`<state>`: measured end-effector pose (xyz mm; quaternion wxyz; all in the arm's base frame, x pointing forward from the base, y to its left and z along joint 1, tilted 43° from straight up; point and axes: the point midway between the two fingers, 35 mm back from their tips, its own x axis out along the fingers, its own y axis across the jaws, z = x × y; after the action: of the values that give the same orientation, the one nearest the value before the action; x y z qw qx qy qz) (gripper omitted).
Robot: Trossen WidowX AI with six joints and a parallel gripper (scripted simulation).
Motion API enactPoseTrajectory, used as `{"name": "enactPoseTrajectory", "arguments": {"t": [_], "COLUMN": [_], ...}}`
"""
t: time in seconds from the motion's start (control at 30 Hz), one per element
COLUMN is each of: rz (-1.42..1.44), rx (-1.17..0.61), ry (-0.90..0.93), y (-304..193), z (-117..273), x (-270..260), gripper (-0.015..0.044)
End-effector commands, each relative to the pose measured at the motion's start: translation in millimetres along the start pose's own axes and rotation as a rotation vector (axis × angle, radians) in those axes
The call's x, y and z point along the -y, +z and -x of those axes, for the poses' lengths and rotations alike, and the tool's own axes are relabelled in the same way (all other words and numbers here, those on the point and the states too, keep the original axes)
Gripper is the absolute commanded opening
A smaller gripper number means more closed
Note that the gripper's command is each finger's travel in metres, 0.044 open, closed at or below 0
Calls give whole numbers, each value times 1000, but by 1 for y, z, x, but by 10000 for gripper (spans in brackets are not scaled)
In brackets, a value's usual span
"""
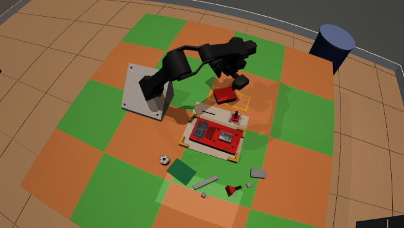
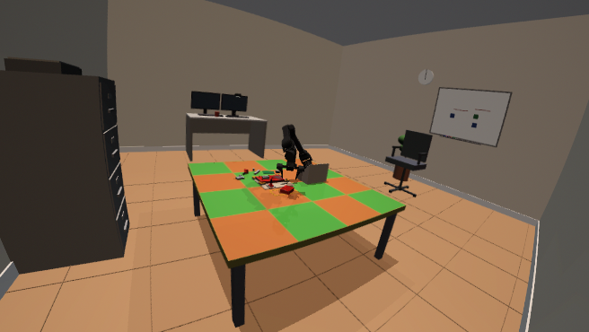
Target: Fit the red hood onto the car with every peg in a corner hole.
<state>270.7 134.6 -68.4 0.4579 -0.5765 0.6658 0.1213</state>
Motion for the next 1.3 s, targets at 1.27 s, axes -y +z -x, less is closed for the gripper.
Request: {"name": "enactPoseTrajectory", "arguments": {"t": [1.27], "rz": [-436], "rx": [-13], "ry": [-4], "y": [-2], "z": [-26], "x": [4], "gripper": [440]}}
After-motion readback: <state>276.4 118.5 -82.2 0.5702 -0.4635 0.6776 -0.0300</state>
